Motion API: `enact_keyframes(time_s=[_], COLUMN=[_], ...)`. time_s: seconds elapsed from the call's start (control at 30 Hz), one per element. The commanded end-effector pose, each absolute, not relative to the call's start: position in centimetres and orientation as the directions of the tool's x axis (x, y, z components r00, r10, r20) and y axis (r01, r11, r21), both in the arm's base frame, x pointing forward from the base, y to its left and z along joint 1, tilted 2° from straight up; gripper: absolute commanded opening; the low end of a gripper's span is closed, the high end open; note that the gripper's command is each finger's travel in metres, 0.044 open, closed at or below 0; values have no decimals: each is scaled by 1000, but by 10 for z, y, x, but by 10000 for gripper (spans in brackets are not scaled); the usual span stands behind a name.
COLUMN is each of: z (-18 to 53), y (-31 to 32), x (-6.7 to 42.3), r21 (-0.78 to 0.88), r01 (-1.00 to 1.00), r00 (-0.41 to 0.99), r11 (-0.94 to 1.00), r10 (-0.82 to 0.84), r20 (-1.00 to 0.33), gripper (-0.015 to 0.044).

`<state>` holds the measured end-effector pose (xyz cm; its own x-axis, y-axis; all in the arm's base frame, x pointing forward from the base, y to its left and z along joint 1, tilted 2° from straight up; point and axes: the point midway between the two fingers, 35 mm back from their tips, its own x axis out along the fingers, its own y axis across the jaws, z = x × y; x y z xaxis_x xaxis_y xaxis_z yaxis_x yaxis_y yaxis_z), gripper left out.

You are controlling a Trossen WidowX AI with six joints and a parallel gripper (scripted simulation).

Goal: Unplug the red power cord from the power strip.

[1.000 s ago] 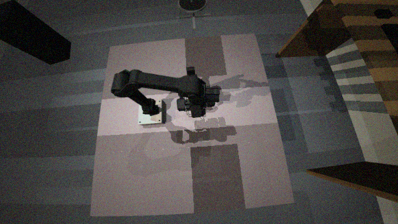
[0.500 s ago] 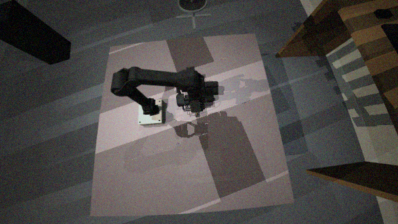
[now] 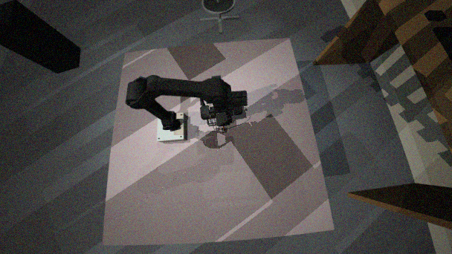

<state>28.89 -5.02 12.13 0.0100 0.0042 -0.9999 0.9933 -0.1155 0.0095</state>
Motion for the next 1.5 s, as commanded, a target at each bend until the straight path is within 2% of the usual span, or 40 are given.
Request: enact_keyframes(time_s=[0.0, 0.13, 0.23, 0.53, 0.57, 1.47], z=[116, 116, 118, 118, 118, 119], y=[-50, -50, -50, -50, -50, -91], x=[287, 287, 288, 288, 288, 284], r21=[1, 1, 7, 7, 6, 4], r01=[993, 993, 993, 993, 993, 993], r00=[1, 1, 7, 7, 7, 4], r11=[-119, -119, -115, -115, -115, -118], r10=[7, 7, 5, 5, 5, 1], r20=[-1000, -1000, -1000, -1000, -1000, -1000], gripper=[160, 160, 81, 21, 0, 0])
